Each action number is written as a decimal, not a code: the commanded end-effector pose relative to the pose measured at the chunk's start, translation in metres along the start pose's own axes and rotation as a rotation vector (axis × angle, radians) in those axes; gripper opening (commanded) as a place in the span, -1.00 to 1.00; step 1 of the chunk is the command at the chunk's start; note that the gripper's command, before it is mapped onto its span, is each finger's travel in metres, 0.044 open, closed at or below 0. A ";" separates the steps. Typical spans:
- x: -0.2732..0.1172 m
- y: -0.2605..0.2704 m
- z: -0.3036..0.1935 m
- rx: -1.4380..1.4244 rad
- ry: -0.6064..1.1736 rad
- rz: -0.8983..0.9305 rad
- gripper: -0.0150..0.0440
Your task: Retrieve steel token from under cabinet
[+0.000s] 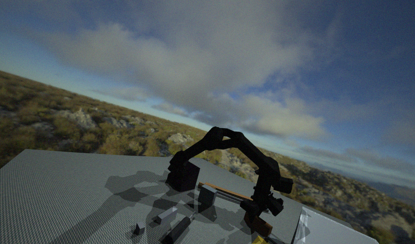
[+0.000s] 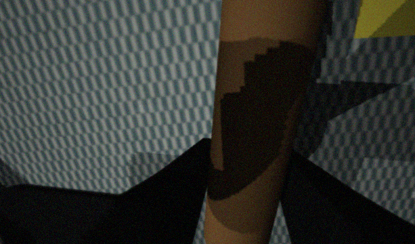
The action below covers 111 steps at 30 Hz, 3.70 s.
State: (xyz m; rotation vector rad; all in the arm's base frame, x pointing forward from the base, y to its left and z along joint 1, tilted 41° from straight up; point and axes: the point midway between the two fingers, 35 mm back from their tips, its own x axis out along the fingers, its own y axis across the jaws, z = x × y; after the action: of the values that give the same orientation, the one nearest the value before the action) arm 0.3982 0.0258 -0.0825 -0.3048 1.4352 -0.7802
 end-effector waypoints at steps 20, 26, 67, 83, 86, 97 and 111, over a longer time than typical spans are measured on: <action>0.001 -0.009 -0.008 0.011 0.005 -0.002 -0.49; 0.002 -0.008 -0.015 0.011 0.005 -0.002 -0.49; 0.002 -0.006 -0.060 0.009 0.008 -0.001 -0.49; 0.002 -0.005 -0.081 0.008 0.009 -0.001 -0.49; 0.002 -0.005 -0.085 0.008 0.009 -0.001 -0.49; 0.002 -0.004 -0.100 0.007 0.010 0.000 -0.49; 0.002 -0.002 -0.121 0.006 0.011 0.000 -0.49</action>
State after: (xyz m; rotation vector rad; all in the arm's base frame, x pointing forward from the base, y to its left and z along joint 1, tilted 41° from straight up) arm 0.2904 0.0528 -0.0988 -0.2938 1.4379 -0.7848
